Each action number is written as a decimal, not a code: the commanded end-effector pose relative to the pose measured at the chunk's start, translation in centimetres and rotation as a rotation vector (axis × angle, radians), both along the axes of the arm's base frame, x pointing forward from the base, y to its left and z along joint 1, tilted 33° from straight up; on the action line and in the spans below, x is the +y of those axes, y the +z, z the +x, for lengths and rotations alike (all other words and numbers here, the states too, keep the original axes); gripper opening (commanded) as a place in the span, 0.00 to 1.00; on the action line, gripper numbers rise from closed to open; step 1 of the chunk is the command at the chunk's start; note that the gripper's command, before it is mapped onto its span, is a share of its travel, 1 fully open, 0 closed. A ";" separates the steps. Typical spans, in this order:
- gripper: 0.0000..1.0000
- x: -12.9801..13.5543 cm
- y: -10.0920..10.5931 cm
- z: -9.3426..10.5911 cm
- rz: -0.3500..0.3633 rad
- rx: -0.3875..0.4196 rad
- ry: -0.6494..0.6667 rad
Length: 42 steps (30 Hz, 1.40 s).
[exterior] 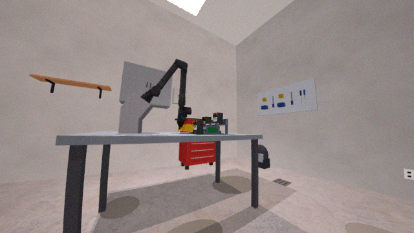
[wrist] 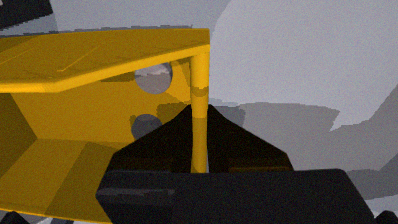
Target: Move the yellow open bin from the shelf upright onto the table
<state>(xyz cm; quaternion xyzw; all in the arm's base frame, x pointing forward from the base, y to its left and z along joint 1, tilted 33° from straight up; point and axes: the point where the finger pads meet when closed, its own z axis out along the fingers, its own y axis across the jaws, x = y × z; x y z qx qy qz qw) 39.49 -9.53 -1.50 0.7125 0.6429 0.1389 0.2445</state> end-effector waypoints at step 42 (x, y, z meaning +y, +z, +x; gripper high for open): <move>0.00 -0.4 -0.3 0.3 -0.007 -0.004 0.006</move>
